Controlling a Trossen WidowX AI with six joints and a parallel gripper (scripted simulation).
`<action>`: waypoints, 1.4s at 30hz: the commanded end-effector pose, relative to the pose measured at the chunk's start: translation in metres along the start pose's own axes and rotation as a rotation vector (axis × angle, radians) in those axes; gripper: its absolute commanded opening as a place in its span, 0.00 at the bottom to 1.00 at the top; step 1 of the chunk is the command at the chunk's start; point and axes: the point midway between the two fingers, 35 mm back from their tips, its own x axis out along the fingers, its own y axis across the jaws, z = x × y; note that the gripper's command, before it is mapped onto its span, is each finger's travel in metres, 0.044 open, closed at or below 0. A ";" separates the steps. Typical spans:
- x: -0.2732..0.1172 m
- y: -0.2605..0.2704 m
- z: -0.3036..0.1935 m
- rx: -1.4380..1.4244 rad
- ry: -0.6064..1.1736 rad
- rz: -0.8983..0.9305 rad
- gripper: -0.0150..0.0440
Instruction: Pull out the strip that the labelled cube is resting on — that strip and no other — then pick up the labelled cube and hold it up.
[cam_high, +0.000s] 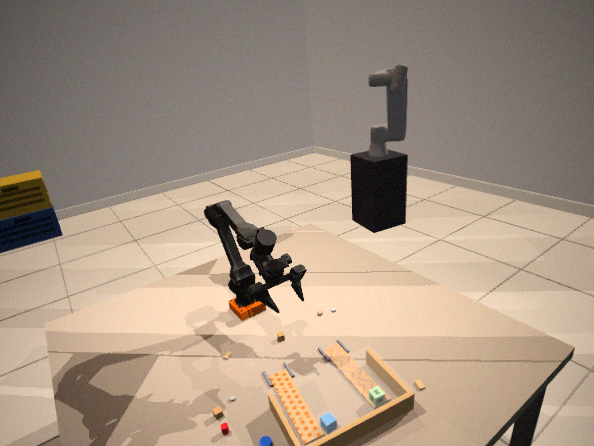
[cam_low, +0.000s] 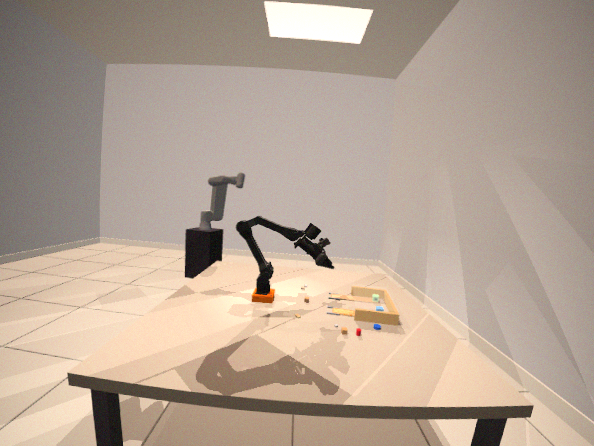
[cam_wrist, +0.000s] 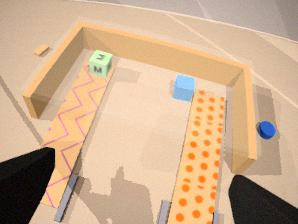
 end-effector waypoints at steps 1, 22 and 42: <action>0.000 0.002 -0.002 -0.011 0.008 0.005 0.93; 0.045 0.034 0.003 0.053 0.332 0.047 0.53; 0.125 0.106 -0.044 0.100 0.952 -0.047 0.25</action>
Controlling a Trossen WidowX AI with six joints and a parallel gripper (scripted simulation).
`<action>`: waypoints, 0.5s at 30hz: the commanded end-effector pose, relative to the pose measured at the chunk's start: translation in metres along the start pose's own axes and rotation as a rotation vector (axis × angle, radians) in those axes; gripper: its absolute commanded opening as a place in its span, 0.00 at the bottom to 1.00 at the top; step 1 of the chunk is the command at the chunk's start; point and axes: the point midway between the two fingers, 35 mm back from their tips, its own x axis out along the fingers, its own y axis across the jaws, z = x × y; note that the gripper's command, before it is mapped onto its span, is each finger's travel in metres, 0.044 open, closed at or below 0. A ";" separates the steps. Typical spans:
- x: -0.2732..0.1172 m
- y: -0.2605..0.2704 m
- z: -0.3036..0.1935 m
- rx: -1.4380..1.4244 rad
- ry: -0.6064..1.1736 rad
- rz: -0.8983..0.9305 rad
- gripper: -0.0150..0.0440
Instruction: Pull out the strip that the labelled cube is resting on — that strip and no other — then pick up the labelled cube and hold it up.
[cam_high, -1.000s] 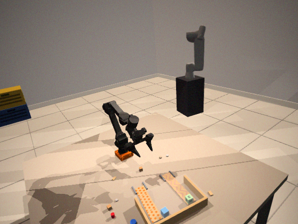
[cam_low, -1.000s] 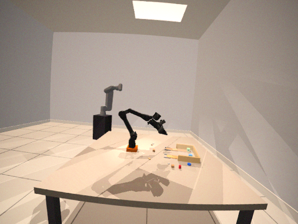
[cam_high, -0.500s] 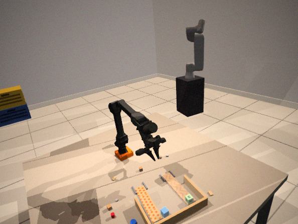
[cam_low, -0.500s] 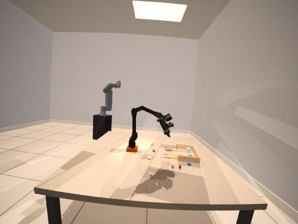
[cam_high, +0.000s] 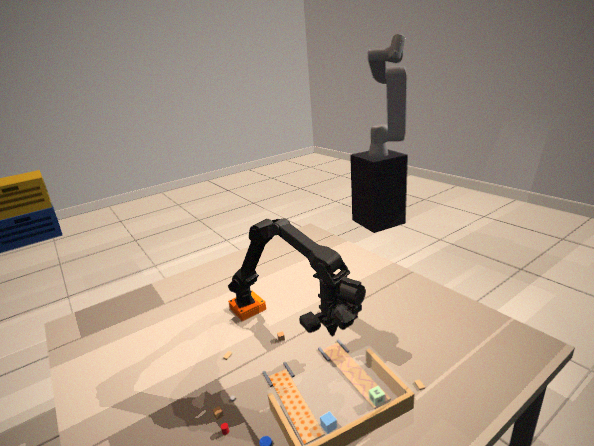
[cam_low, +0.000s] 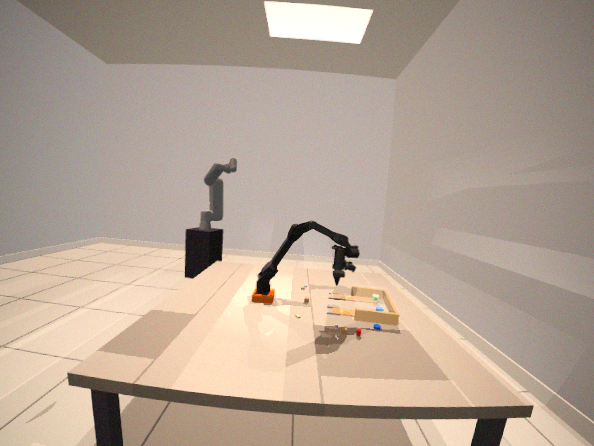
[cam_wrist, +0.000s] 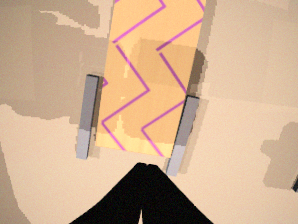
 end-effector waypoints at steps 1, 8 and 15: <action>-0.003 0.002 0.003 0.012 0.001 0.003 0.25; 0.008 0.002 0.004 0.012 0.001 0.003 0.25; 0.019 0.003 0.004 0.012 0.001 0.003 0.25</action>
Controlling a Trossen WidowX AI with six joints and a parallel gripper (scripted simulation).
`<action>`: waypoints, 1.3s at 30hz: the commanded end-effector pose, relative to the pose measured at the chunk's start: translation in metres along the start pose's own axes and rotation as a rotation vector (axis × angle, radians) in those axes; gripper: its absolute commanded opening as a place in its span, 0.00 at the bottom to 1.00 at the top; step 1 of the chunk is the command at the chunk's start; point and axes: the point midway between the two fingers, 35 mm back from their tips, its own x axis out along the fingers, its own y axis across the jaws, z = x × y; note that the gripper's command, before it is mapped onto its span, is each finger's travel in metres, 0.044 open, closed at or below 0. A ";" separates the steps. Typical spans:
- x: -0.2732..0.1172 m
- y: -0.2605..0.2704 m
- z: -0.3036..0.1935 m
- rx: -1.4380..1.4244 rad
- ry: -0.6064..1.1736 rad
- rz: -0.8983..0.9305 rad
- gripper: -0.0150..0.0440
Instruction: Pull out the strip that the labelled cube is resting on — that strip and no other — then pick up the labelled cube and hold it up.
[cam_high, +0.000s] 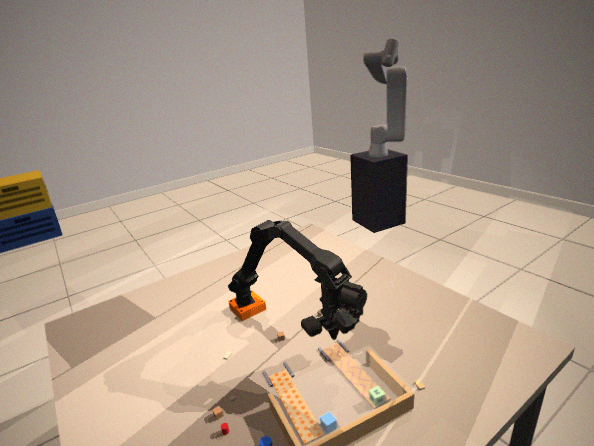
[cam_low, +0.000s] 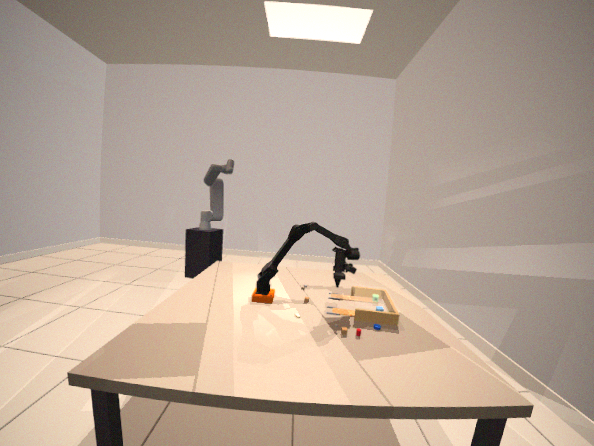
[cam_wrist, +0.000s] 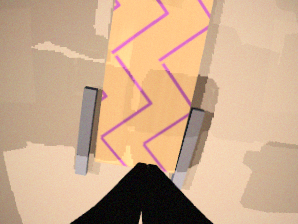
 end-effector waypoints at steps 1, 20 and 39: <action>0.007 0.001 0.000 0.003 0.001 0.003 0.25; 0.038 0.002 -0.002 0.003 0.001 0.003 0.25; 0.052 0.002 -0.003 0.003 0.001 0.003 0.25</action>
